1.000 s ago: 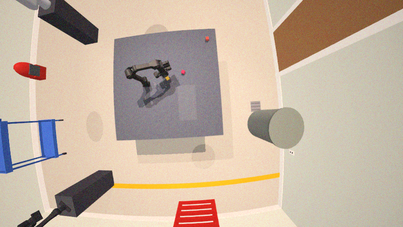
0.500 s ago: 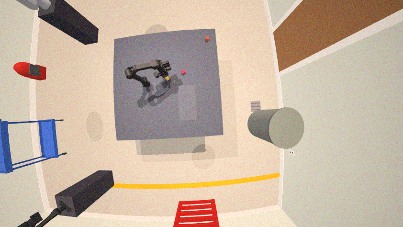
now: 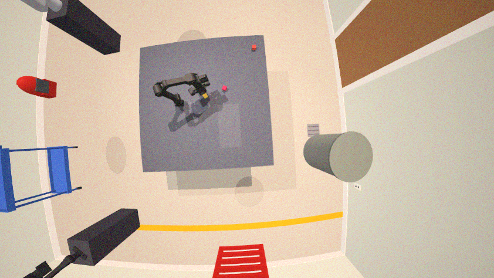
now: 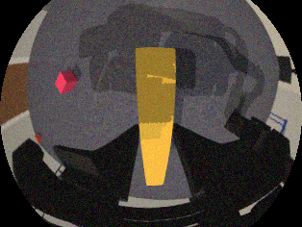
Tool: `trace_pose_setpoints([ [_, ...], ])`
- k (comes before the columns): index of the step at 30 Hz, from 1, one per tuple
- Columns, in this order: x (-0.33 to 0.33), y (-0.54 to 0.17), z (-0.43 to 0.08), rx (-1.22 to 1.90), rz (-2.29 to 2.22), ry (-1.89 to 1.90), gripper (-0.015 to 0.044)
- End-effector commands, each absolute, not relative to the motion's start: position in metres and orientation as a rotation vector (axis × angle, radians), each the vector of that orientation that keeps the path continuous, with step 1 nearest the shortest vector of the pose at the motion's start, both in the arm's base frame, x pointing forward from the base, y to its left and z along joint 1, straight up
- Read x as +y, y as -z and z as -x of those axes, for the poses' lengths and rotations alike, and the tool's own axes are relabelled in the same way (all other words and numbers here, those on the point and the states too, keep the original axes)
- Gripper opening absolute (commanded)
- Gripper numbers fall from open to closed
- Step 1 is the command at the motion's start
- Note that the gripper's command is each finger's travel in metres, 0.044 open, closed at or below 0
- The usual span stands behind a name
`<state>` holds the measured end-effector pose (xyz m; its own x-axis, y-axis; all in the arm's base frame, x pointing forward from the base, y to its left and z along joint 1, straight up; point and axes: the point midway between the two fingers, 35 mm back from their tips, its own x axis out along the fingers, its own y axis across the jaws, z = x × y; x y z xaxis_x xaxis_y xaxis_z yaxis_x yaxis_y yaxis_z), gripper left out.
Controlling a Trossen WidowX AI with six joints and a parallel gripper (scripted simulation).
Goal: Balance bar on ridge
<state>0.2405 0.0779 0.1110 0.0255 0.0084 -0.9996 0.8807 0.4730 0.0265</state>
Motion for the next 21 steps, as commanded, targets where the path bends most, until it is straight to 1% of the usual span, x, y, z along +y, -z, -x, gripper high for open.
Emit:
trace_pose_setpoints([
  [1,0.078,-0.111,-0.24,1.385,-0.853,0.82,0.0211],
  [9,0.078,-0.111,-0.24,1.385,-0.853,0.82,0.0421],
  [10,0.078,-0.111,-0.24,1.385,-0.853,0.82,0.044],
  [14,0.078,-0.118,-0.242,1.385,-0.853,0.82,0.044],
  [21,0.078,-0.195,-0.241,1.385,-0.854,0.82,0.044],
])
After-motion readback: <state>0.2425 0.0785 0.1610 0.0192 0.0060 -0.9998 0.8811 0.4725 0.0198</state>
